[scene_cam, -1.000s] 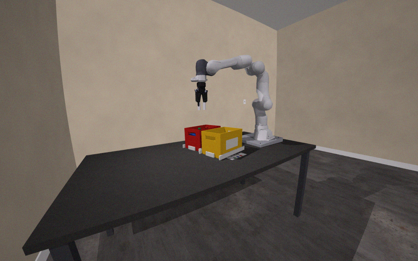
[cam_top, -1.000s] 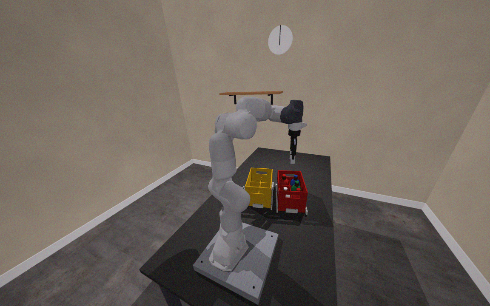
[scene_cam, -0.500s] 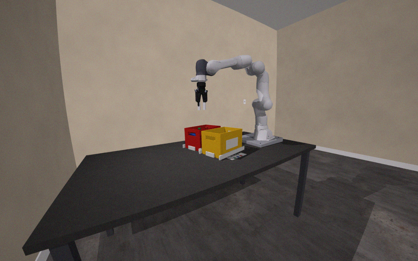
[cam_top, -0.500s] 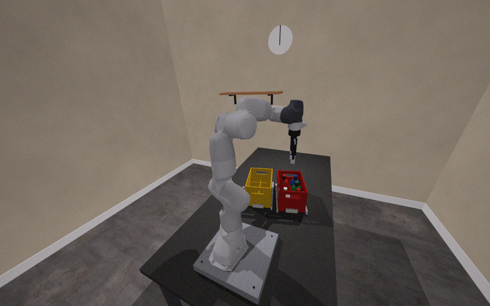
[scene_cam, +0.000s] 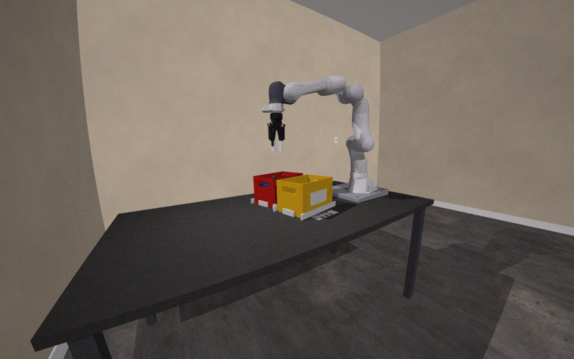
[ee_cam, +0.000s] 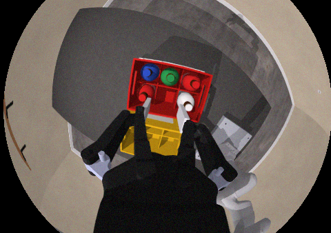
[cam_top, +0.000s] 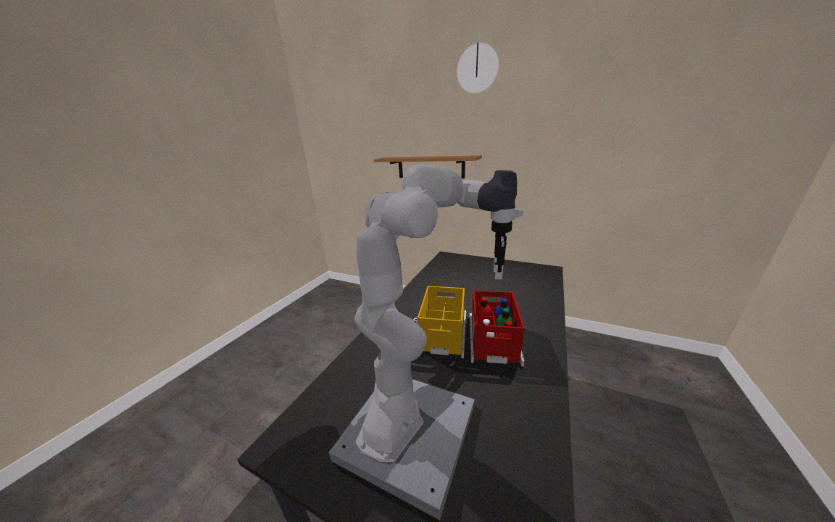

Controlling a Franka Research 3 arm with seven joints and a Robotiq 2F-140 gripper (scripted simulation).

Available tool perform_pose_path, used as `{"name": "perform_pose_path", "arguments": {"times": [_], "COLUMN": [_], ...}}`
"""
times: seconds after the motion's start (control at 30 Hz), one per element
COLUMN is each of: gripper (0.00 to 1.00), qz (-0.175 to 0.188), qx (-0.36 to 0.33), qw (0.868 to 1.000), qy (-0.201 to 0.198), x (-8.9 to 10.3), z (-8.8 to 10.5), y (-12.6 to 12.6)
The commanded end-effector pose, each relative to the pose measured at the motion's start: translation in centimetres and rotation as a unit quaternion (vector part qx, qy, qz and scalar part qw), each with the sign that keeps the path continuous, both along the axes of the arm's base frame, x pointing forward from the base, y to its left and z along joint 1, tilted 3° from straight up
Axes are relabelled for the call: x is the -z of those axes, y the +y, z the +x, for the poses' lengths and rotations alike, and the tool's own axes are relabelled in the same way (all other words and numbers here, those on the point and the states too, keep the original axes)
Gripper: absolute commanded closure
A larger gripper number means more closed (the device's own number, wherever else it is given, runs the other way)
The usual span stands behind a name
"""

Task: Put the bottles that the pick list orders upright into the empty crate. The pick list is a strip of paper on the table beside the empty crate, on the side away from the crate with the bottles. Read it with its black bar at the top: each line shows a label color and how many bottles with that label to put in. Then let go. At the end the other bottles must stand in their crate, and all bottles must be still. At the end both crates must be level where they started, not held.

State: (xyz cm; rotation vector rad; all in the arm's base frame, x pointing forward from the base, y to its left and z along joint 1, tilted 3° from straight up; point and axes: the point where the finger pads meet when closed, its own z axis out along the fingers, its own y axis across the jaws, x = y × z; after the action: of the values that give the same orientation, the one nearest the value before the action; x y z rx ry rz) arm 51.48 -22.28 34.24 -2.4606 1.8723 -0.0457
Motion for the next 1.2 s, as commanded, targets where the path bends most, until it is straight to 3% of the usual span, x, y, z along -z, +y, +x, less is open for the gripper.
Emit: {"name": "perform_pose_path", "arguments": {"times": [0.0,0.2,0.33,0.8,1.17], "gripper": [0.62,0.62,0.62,0.62,0.62], "qz": [0.000,-0.005,-0.005,-0.007,-0.012], "qx": [-0.002,-0.098,-0.112,-0.215,-0.287], "qw": [1.000,0.995,0.994,0.977,0.958], "qy": [0.002,0.000,0.001,0.013,0.009], "x": [0.0,2.8,3.7,10.1,10.1], "z": [-0.1,0.1,0.2,0.7,0.7], "y": [-0.1,-1.3,-1.7,-4.5,-4.5]}}
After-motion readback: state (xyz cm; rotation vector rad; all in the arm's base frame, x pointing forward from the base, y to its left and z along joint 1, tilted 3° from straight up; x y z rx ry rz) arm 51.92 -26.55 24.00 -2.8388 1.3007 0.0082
